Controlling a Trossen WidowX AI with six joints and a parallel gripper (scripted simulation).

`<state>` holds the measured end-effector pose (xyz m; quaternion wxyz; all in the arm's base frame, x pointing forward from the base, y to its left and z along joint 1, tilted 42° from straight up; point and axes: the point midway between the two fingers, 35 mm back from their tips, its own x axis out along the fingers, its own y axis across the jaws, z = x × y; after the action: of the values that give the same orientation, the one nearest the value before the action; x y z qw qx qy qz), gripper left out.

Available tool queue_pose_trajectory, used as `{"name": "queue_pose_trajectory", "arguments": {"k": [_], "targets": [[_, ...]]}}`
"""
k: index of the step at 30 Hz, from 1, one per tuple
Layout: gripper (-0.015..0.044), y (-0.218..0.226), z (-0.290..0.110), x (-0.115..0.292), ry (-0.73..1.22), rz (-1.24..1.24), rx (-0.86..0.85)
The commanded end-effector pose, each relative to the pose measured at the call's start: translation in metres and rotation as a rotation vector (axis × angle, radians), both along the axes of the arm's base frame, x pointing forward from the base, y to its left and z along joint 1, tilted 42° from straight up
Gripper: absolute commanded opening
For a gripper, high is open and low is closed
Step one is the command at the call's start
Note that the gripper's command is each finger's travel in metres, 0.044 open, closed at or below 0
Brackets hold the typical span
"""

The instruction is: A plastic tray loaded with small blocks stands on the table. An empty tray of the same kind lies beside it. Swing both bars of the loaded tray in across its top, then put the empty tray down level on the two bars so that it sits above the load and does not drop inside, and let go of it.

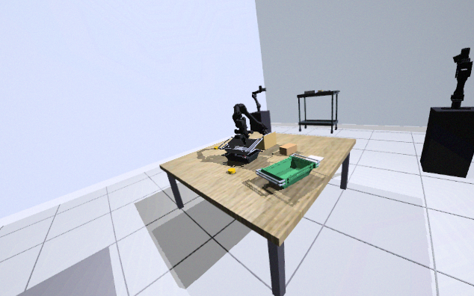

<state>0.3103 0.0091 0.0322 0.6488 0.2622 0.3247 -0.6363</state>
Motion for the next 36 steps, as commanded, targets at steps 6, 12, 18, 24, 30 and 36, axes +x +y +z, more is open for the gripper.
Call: {"name": "queue_pose_trajectory", "arguments": {"k": [6, 12, 18, 24, 30, 36], "targets": [[0.0000, -0.0081, -0.0063, -0.0051, 0.017, -0.009, -0.003], [0.0000, -0.0094, -0.0077, -0.0060, 0.017, -0.009, -0.003], [0.0000, -0.0094, -0.0077, -0.0060, 0.017, -0.009, -0.003], [0.0000, -0.0094, -0.0077, -0.0060, 0.017, -0.009, -0.003], [0.0000, -0.0094, -0.0077, -0.0060, 0.017, -0.009, -0.003], [0.0000, -0.0094, -0.0077, -0.0060, 0.017, -0.009, -0.003]]}}
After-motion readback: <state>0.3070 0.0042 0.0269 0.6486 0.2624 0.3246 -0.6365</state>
